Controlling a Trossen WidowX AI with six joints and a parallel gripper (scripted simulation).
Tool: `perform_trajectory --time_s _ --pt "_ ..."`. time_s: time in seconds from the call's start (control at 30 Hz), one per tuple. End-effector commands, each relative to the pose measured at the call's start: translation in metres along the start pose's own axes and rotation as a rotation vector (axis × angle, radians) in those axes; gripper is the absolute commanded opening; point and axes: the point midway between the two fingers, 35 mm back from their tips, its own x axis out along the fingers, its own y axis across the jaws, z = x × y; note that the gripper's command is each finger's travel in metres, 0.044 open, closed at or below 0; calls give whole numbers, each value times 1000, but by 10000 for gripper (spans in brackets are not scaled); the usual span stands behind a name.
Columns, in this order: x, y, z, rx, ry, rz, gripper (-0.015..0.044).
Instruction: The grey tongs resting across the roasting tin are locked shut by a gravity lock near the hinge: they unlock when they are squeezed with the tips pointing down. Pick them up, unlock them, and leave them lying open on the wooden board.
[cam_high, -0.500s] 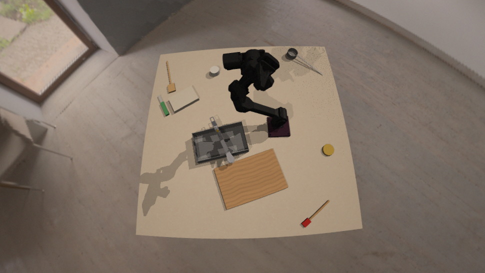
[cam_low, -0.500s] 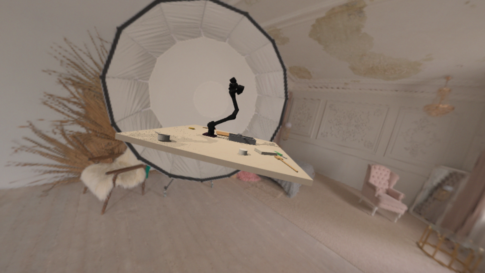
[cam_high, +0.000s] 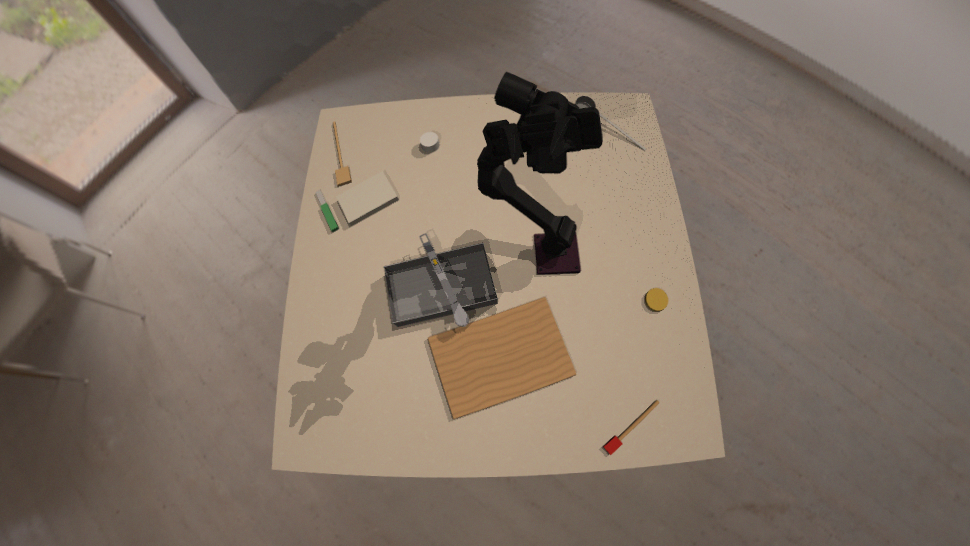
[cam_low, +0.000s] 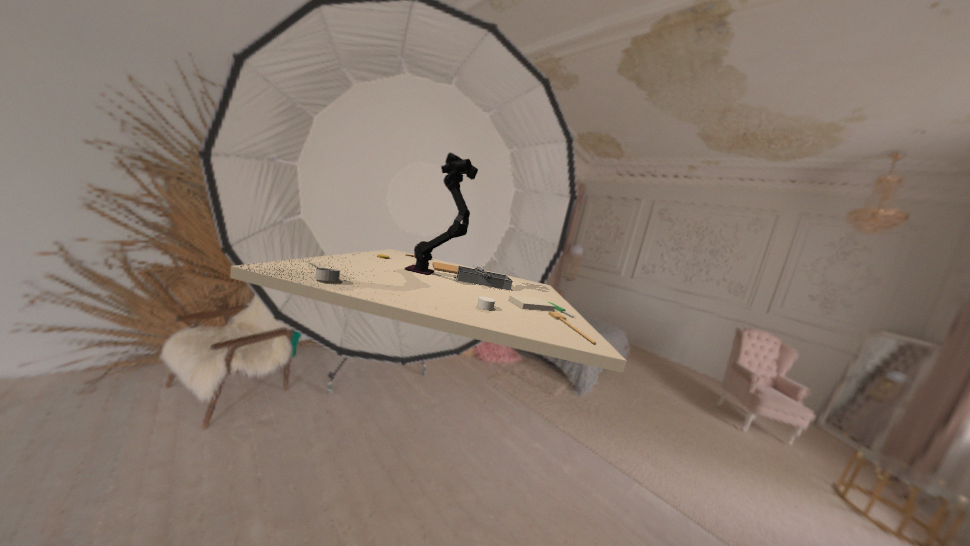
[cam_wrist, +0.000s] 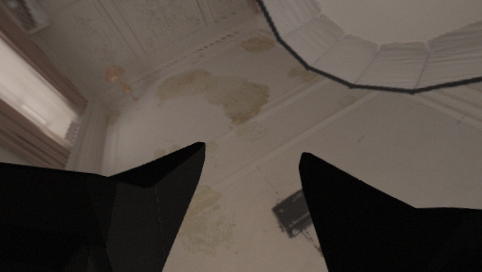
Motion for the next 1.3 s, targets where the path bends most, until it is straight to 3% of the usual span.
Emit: perform_trajectory --time_s 0.0,0.27,0.53,0.9,1.27 --pt "1 -30 14 -299 59 61 260" --pt "28 -52 62 -800 43 173 260" --pt "69 -25 126 -1240 -125 254 260" --pt "93 94 214 -1628 -589 329 260" --pt "37 242 282 -1661 -1162 310 260"
